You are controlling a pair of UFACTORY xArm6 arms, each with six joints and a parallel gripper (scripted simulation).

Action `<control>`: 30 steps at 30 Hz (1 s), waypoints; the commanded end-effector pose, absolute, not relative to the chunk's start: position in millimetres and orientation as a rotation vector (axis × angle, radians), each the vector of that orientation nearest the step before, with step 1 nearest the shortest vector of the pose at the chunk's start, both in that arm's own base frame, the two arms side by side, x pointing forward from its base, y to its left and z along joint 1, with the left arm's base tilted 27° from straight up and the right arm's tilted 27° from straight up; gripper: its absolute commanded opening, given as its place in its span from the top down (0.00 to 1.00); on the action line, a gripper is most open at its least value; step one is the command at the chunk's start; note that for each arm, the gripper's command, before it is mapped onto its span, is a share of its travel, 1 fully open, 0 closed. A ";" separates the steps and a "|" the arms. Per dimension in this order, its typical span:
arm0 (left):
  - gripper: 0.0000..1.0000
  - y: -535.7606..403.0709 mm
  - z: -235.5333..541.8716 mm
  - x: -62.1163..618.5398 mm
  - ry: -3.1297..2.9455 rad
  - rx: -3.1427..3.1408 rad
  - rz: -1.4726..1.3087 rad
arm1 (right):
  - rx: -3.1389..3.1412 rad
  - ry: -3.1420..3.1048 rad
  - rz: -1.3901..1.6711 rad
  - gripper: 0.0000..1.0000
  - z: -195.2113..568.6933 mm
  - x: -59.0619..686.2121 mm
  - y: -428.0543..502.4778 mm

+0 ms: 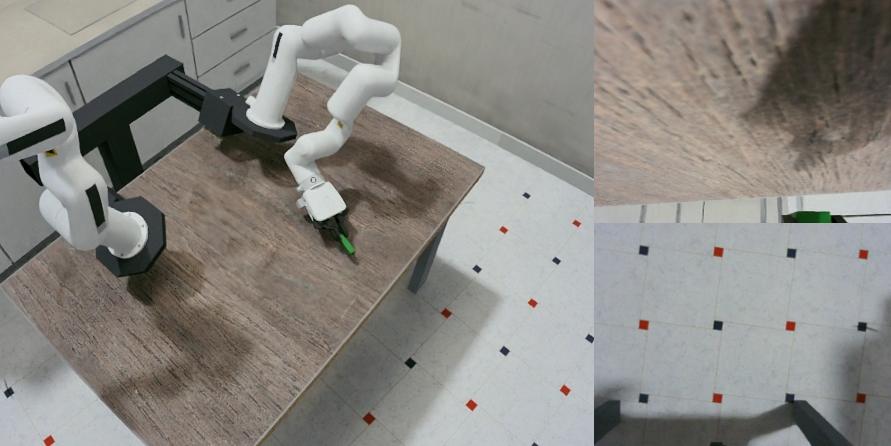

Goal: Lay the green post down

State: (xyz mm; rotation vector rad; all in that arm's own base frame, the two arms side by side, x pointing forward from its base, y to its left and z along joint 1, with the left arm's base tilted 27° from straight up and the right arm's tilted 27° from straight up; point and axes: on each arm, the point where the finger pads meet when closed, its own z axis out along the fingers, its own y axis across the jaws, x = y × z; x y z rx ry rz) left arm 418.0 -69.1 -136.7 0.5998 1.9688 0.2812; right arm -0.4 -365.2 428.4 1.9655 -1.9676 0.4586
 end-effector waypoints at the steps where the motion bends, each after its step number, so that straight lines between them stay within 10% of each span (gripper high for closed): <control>1: 0.85 -66.5 -142.3 419.2 1.967 0.600 0.280 | 1.962 -1.965 0.463 0.00 430.6 -0.4 -365.4; 30: 0.85 -53.8 -167.8 420.8 1.967 0.600 0.280 | 1.962 -1.965 0.463 0.00 430.6 -0.4 -365.4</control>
